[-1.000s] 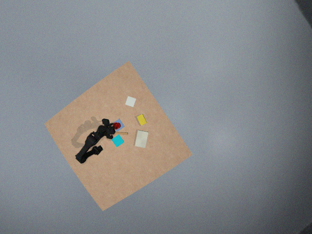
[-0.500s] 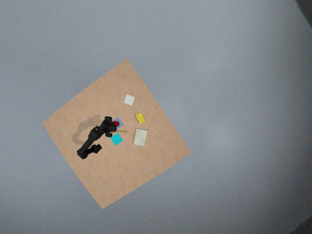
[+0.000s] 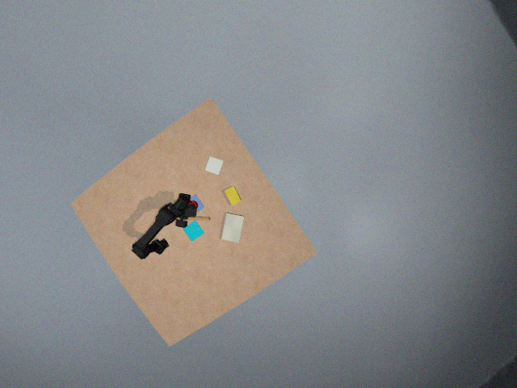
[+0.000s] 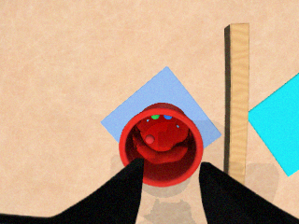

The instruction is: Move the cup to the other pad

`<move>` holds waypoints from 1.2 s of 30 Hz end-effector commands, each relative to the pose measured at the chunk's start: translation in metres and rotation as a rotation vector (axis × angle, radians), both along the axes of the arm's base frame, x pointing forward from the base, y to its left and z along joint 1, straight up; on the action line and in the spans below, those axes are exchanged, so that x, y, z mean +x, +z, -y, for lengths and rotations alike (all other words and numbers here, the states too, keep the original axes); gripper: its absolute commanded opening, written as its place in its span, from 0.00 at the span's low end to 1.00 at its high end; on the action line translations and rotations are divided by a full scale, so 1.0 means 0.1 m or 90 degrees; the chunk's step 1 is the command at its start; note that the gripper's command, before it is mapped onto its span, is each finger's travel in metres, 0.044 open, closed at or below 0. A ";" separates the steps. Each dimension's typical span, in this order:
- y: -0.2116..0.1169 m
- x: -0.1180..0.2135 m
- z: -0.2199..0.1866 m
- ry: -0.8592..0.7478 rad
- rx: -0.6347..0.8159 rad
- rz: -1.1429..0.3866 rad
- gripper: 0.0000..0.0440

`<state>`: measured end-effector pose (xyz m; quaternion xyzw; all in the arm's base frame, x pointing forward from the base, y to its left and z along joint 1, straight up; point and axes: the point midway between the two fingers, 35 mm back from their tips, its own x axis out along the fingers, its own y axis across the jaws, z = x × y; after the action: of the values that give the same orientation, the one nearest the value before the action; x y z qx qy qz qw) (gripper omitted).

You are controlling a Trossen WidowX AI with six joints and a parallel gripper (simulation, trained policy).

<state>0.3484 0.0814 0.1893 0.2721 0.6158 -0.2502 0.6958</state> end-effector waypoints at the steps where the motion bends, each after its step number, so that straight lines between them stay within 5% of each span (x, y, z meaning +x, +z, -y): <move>1: -0.16 -0.05 0.03 -0.008 -0.018 -0.041 0.34; 31: -1.25 -0.21 0.05 0.016 -0.071 -0.159 0.39; 36: -1.37 -0.23 0.05 0.046 -0.073 -0.161 0.16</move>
<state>0.3282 0.0768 0.0623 0.1898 0.6854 -0.3000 0.6358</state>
